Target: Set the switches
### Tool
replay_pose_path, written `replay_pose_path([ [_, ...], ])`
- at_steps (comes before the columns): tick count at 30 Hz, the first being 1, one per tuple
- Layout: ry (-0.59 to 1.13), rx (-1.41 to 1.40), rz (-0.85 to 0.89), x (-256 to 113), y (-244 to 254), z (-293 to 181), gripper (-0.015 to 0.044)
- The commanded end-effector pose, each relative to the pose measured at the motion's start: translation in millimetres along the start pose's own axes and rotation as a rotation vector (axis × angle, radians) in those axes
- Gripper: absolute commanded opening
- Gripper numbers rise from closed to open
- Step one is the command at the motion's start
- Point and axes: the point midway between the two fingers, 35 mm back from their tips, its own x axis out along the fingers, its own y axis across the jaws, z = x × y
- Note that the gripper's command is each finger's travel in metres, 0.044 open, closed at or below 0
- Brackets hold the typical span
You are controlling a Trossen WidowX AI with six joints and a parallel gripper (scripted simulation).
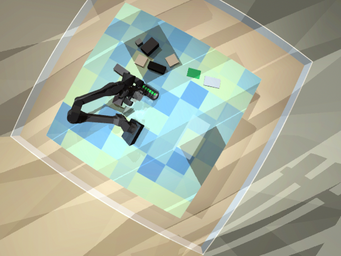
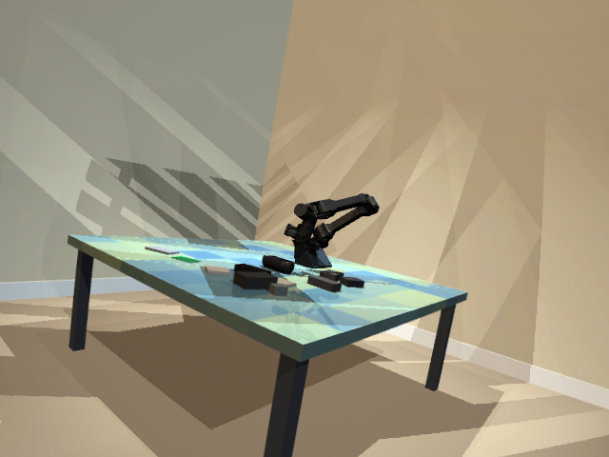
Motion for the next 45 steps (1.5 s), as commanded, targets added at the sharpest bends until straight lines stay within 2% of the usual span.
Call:
replay_pose_path([
  [1, 0.004, 0.005, 0.0, 5, -3, 0, 0.0],
  [30, 0.005, 0.005, -0.001, 48, -17, -1, 0.0],
  [45, 0.006, 0.005, 0.0, 51, -15, -2, 0.0],
])
